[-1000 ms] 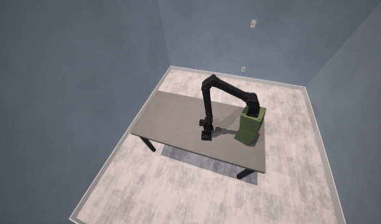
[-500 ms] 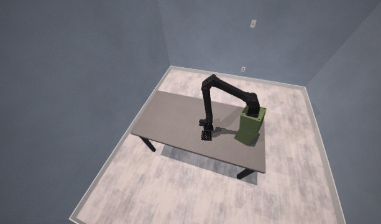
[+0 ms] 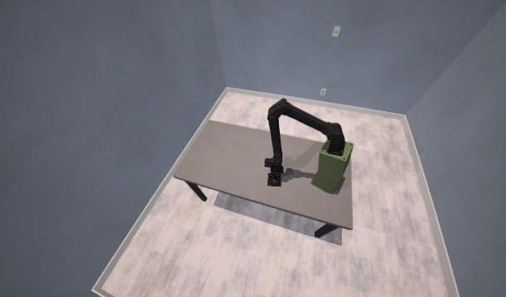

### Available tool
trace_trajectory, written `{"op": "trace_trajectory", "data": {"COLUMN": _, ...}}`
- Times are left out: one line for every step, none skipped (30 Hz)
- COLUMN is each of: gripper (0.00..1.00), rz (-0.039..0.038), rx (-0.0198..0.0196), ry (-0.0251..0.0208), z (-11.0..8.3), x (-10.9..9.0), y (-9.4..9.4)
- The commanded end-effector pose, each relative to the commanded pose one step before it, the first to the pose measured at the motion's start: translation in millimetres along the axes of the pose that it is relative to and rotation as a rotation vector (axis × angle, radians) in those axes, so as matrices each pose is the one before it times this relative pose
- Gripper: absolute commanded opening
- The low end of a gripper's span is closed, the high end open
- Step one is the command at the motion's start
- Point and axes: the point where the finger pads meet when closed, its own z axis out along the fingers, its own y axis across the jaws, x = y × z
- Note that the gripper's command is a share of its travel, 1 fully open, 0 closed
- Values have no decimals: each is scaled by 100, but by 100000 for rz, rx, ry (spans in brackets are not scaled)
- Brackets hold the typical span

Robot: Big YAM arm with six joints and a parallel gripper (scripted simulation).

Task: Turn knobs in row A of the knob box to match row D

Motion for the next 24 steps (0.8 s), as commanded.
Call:
{"op": "trace_trajectory", "data": {"gripper": 19, "rz": 2563, "rx": -186, "ry": -796, "z": 227, "x": -429, "y": -24}}
{"op": "trace_trajectory", "data": {"gripper": 19, "rz": 0, "rx": -8, "ry": 63, "z": 0, "x": 11, "y": 2}}
{"op": "trace_trajectory", "data": {"gripper": 19, "rz": -8, "rx": -5, "ry": 35, "z": 0, "x": 9, "y": 1}}
{"op": "trace_trajectory", "data": {"gripper": 19, "rz": -8, "rx": -1, "ry": 2, "z": -1, "x": 4, "y": 1}}
{"op": "trace_trajectory", "data": {"gripper": 19, "rz": 0, "rx": 0, "ry": 0, "z": 0, "x": 0, "y": 0}}
{"op": "trace_trajectory", "data": {"gripper": 19, "rz": 0, "rx": -1, "ry": 0, "z": 0, "x": 0, "y": 0}}
{"op": "trace_trajectory", "data": {"gripper": 19, "rz": 0, "rx": 0, "ry": 0, "z": 0, "x": 0, "y": 0}}
{"op": "trace_trajectory", "data": {"gripper": 19, "rz": 0, "rx": 0, "ry": 0, "z": 0, "x": 0, "y": 0}}
{"op": "trace_trajectory", "data": {"gripper": 19, "rz": 0, "rx": 0, "ry": 0, "z": 0, "x": 0, "y": 0}}
{"op": "trace_trajectory", "data": {"gripper": 19, "rz": 0, "rx": 0, "ry": 0, "z": 0, "x": 0, "y": 0}}
{"op": "trace_trajectory", "data": {"gripper": 19, "rz": 0, "rx": 0, "ry": 0, "z": 0, "x": 0, "y": 0}}
{"op": "trace_trajectory", "data": {"gripper": 19, "rz": 0, "rx": 0, "ry": 0, "z": 0, "x": 0, "y": 0}}
{"op": "trace_trajectory", "data": {"gripper": 19, "rz": 0, "rx": 0, "ry": 0, "z": 0, "x": 0, "y": 0}}
{"op": "trace_trajectory", "data": {"gripper": 19, "rz": 0, "rx": 0, "ry": 0, "z": 0, "x": 0, "y": 0}}
{"op": "trace_trajectory", "data": {"gripper": 19, "rz": 0, "rx": 0, "ry": -2, "z": 0, "x": -1, "y": 0}}
{"op": "trace_trajectory", "data": {"gripper": 19, "rz": 0, "rx": 0, "ry": 0, "z": 0, "x": 0, "y": 0}}
{"op": "trace_trajectory", "data": {"gripper": 19, "rz": 0, "rx": 0, "ry": 0, "z": 0, "x": 0, "y": 0}}
{"op": "trace_trajectory", "data": {"gripper": 19, "rz": 0, "rx": 0, "ry": 0, "z": 0, "x": 0, "y": 0}}
{"op": "trace_trajectory", "data": {"gripper": 19, "rz": 0, "rx": 0, "ry": 0, "z": 0, "x": 0, "y": 0}}
{"op": "trace_trajectory", "data": {"gripper": 19, "rz": 0, "rx": 0, "ry": 0, "z": 0, "x": 0, "y": 0}}
{"op": "trace_trajectory", "data": {"gripper": 19, "rz": 0, "rx": -24, "ry": -3, "z": -19, "x": -2, "y": 13}}
{"op": "trace_trajectory", "data": {"gripper": 19, "rz": -2, "rx": -153, "ry": -16, "z": -121, "x": -14, "y": 84}}
{"op": "trace_trajectory", "data": {"gripper": 19, "rz": -5, "rx": -382, "ry": -40, "z": -301, "x": -35, "y": 207}}
{"op": "trace_trajectory", "data": {"gripper": 19, "rz": -9, "rx": -678, "ry": -71, "z": -534, "x": -61, "y": 363}}
